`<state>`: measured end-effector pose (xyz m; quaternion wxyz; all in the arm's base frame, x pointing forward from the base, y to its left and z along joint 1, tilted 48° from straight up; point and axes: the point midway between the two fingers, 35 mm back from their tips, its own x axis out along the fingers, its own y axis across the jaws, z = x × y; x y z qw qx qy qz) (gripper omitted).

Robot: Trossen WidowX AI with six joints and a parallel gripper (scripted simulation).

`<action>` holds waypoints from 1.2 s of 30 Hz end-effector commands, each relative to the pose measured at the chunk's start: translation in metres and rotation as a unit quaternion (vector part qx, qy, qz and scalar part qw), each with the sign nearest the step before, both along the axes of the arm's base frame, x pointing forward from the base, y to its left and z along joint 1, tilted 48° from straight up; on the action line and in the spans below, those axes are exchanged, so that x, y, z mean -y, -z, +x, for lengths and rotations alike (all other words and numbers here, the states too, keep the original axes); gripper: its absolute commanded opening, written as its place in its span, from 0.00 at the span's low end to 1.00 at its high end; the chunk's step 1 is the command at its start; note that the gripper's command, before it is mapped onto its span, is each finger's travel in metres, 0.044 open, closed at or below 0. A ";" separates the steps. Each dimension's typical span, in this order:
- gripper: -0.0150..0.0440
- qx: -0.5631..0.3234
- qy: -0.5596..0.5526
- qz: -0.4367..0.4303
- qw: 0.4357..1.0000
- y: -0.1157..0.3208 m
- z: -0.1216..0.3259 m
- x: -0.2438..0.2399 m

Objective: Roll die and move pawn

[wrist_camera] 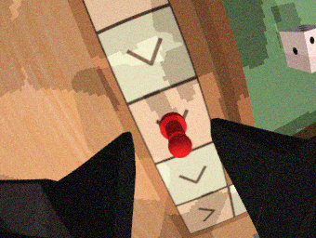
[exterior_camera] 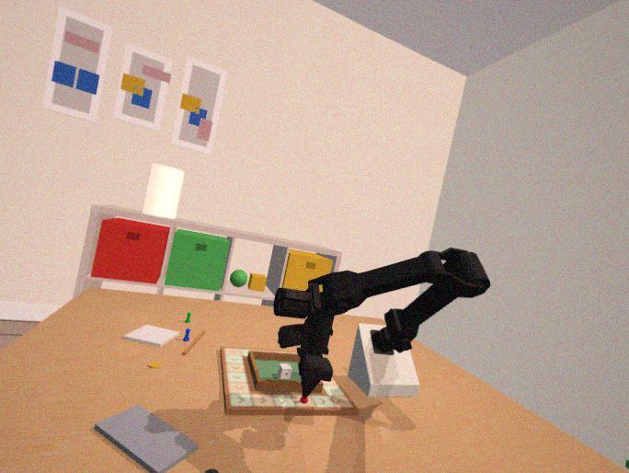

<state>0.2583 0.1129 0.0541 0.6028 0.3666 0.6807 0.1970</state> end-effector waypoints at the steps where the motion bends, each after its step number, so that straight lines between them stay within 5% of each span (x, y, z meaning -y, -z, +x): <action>1: 0.59 -0.009 0.000 0.003 1.000 0.007 -0.005 -0.006; 6: 0.59 -0.010 -0.001 0.003 1.000 0.010 -0.005 -0.010; 11: 0.37 -0.010 -0.001 0.003 1.000 0.010 -0.005 -0.010; 21: 0.26 -0.010 -0.001 0.003 1.000 0.010 -0.005 -0.010; 36: 0.25 -0.009 0.001 -0.006 1.000 -0.037 0.006 0.047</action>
